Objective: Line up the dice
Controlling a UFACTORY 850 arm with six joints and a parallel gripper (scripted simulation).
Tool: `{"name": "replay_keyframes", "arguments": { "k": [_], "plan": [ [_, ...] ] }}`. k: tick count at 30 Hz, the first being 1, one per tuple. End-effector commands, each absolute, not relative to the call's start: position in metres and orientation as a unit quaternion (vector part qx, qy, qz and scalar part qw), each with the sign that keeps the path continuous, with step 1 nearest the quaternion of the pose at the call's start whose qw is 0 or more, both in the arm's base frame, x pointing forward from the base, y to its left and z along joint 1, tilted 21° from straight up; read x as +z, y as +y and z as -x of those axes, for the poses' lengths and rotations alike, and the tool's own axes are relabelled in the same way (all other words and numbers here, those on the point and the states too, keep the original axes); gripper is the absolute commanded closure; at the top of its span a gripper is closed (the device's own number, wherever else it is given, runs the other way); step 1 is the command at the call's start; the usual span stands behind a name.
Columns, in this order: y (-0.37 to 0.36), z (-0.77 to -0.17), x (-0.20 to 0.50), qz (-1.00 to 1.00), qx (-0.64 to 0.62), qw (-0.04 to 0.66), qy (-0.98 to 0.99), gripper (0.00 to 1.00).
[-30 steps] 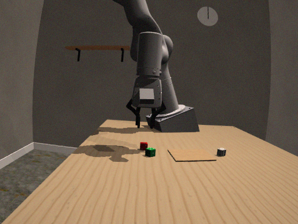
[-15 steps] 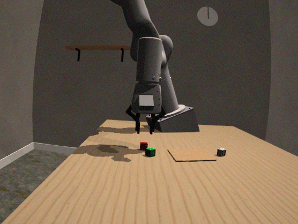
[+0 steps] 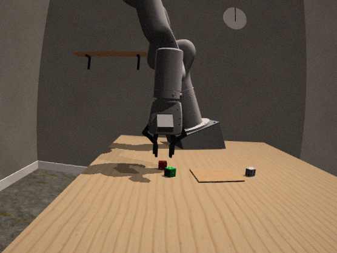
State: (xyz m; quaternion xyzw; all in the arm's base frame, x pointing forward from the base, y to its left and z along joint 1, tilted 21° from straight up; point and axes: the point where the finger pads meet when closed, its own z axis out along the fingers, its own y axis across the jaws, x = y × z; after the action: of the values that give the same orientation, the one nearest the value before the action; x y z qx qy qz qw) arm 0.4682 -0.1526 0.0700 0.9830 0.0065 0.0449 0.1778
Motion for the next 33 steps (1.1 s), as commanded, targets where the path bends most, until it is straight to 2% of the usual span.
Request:
{"name": "replay_keyframes", "arguments": {
  "k": [1, 33],
  "plan": [
    [-0.1536, -0.4692, 0.0675, -0.983, 0.046, 0.178, 0.007, 0.58],
    [-0.1555, -0.4696, 0.0624, -0.983, 0.046, 0.178, 0.007, 0.58]
  ]
}}
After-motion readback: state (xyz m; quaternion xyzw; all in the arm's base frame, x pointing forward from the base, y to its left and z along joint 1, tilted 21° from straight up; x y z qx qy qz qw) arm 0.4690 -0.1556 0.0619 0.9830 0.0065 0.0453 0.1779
